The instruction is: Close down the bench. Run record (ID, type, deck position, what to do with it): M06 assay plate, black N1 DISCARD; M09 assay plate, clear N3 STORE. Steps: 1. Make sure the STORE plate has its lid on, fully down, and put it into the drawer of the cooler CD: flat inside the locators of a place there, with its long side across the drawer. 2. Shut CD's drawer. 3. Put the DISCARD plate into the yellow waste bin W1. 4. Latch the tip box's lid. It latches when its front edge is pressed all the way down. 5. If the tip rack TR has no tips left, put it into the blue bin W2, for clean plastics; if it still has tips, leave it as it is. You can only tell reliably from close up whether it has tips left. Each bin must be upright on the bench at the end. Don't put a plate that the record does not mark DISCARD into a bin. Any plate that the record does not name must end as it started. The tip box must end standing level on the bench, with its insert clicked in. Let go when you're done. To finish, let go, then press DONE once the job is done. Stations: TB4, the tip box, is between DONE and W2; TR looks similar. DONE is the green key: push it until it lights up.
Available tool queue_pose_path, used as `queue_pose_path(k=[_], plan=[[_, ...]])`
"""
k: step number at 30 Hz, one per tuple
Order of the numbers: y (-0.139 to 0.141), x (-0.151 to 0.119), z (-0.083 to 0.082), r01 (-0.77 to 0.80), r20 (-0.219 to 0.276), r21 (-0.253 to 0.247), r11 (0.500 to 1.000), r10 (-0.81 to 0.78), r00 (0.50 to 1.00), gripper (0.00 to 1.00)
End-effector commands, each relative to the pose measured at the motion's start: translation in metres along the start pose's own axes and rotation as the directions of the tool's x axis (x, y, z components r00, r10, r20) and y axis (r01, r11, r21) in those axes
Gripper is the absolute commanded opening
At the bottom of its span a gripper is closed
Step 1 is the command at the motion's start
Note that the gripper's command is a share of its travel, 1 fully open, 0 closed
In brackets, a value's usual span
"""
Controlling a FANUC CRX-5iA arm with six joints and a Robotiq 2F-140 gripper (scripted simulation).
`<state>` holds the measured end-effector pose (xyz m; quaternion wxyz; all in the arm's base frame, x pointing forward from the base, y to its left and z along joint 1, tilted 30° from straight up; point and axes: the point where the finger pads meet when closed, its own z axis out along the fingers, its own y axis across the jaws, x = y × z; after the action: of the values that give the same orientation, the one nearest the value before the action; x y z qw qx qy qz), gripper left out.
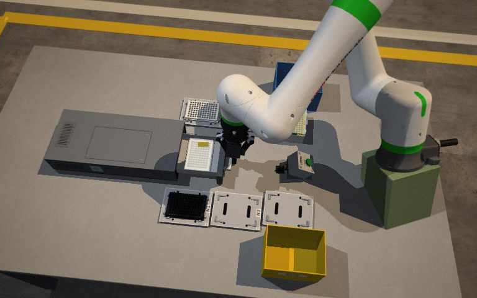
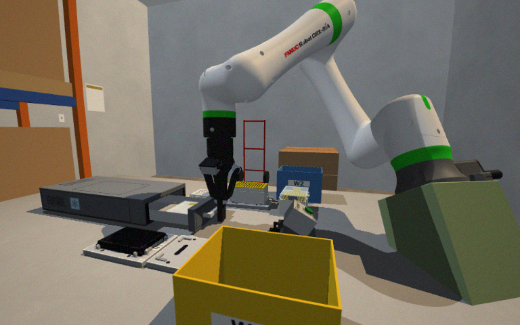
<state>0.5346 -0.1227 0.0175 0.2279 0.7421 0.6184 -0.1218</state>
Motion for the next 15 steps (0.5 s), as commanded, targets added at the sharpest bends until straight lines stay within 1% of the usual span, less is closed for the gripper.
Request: queue_pose_path(k=[1, 15], plan=[[0.004, 0.000, -0.001, 0.000, 0.000, -0.002, 1.000, 0.000, 1.000, 0.10], [0.019, 0.000, -0.001, 0.000, 0.000, -0.002, 1.000, 0.000, 1.000, 0.10]])
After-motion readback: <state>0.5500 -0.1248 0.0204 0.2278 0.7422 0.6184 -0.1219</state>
